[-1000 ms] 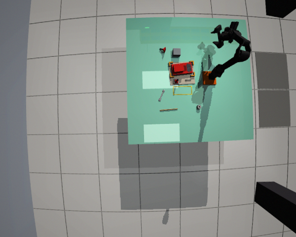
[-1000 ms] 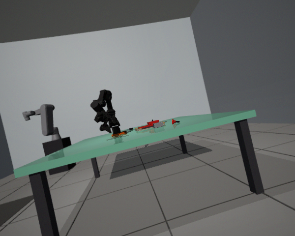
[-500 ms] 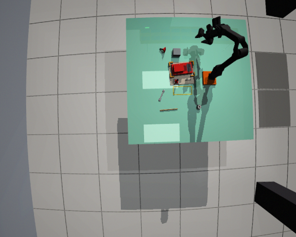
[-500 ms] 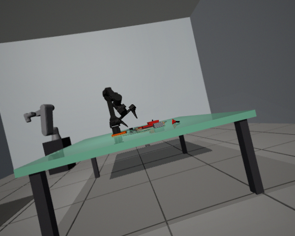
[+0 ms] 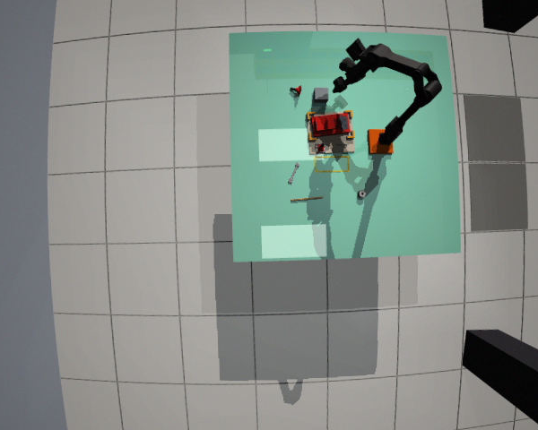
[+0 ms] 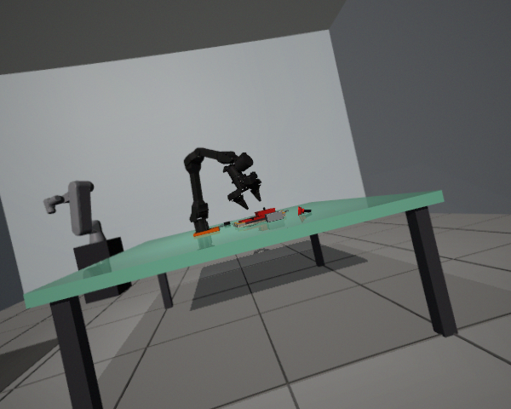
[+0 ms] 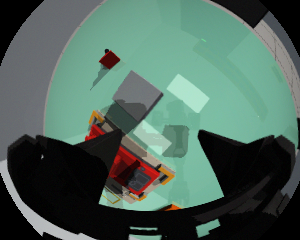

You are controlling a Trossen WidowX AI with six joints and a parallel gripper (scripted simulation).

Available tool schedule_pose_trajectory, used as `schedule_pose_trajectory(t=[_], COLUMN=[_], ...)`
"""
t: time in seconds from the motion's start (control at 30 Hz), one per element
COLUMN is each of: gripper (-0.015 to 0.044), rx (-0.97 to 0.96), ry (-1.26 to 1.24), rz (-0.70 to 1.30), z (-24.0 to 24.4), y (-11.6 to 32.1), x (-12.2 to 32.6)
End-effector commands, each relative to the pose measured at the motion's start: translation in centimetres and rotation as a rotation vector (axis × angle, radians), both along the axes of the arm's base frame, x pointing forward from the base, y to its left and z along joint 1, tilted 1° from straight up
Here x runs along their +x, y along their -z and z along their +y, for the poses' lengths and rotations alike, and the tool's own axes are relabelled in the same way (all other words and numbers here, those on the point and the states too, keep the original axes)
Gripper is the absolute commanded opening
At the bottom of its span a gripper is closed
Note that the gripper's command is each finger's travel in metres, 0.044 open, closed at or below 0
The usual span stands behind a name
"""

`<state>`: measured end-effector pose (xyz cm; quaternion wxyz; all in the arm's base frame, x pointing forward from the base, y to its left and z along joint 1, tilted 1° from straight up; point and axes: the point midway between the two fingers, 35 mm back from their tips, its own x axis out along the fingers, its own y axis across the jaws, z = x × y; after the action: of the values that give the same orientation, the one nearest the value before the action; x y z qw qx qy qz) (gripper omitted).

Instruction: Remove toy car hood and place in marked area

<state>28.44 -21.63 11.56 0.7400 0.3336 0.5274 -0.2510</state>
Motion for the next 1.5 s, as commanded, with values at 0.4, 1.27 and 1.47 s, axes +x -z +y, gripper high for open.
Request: schedule_pose_trajectory(t=[0.4,1.27,1.47], gripper=[0.0440,0.0440,0.0440], rx=[-0.139,-0.175,-0.175], ry=[-0.853,-1.046,-1.046], rz=[0.243,0.293,0.293], z=[14.1,17.3,17.3], y=[-1.2,-0.6,-0.2], x=[6.0,6.6,6.6])
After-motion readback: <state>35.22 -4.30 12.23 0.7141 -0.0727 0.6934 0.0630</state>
